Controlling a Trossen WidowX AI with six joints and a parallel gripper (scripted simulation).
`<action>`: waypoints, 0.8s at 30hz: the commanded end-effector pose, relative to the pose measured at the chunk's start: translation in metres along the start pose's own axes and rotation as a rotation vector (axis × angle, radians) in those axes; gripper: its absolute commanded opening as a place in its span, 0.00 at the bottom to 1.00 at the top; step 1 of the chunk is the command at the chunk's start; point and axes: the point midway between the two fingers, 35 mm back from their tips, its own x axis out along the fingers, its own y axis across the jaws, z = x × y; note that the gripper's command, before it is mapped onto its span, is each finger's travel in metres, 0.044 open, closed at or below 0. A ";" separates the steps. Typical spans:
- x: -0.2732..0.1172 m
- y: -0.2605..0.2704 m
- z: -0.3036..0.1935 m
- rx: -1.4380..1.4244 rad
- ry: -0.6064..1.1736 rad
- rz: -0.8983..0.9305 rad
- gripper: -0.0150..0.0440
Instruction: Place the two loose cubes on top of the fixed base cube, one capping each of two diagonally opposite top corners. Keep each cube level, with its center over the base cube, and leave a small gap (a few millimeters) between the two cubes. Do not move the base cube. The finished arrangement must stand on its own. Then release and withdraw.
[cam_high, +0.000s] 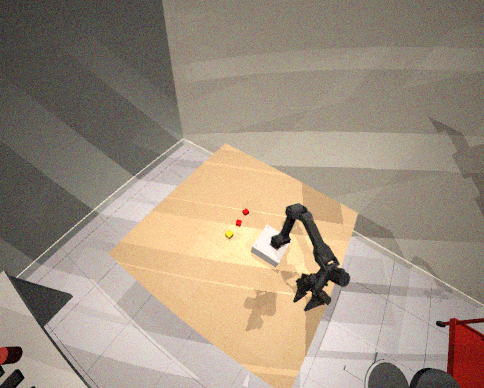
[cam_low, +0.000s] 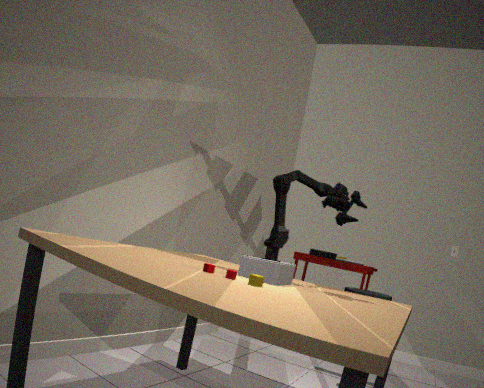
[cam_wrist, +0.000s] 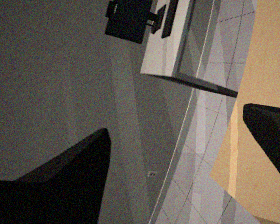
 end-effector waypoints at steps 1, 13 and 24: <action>0.001 0.000 0.001 -0.001 -0.004 -0.002 0.89; 0.058 -0.029 0.064 -0.207 -0.140 -0.165 0.70; 0.099 -0.067 0.120 -0.426 -0.186 -0.353 0.70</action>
